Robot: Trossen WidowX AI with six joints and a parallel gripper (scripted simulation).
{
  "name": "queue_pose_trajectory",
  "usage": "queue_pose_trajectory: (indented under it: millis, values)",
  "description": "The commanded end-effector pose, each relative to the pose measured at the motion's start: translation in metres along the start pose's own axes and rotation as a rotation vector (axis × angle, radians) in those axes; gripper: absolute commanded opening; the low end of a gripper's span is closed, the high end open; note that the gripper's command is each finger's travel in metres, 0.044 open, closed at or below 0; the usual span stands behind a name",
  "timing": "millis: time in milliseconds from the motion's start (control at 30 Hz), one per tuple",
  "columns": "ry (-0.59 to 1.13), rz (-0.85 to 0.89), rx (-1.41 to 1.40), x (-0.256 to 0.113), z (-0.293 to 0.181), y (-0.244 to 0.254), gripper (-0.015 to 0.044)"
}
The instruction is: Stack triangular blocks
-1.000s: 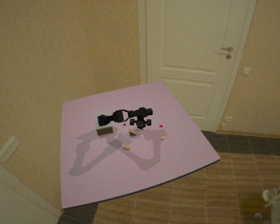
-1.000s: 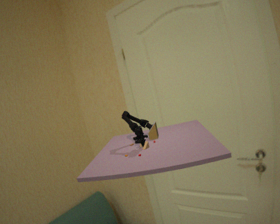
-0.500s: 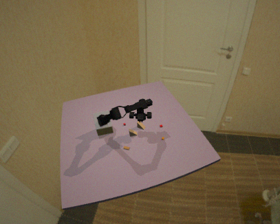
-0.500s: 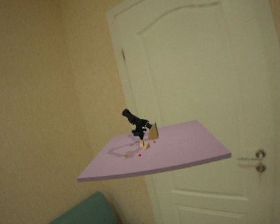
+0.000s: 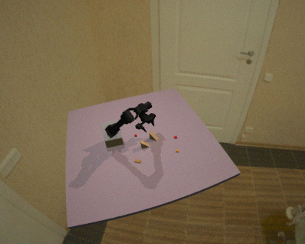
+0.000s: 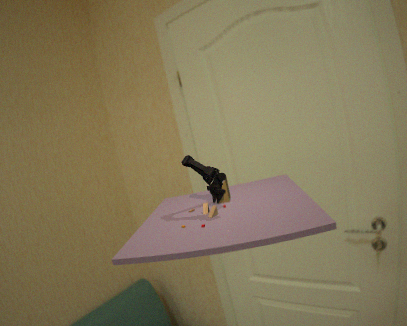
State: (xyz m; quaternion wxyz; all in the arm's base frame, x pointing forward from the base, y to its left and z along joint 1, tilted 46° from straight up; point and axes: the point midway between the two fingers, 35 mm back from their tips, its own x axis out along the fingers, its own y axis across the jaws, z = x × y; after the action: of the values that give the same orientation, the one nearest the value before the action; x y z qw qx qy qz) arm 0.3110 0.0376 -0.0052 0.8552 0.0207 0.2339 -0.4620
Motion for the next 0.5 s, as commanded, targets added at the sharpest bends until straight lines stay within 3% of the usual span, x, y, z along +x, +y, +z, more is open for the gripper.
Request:
queue_pose_trajectory:
  millis: [0,467]
  values:
    - [-0.227,0.054,-0.395,-0.0127,-0.0274,-0.0242,0.0440]
    - [-0.226,0.053,-0.409,-0.0085,-0.0302,-0.0236,0.0440]
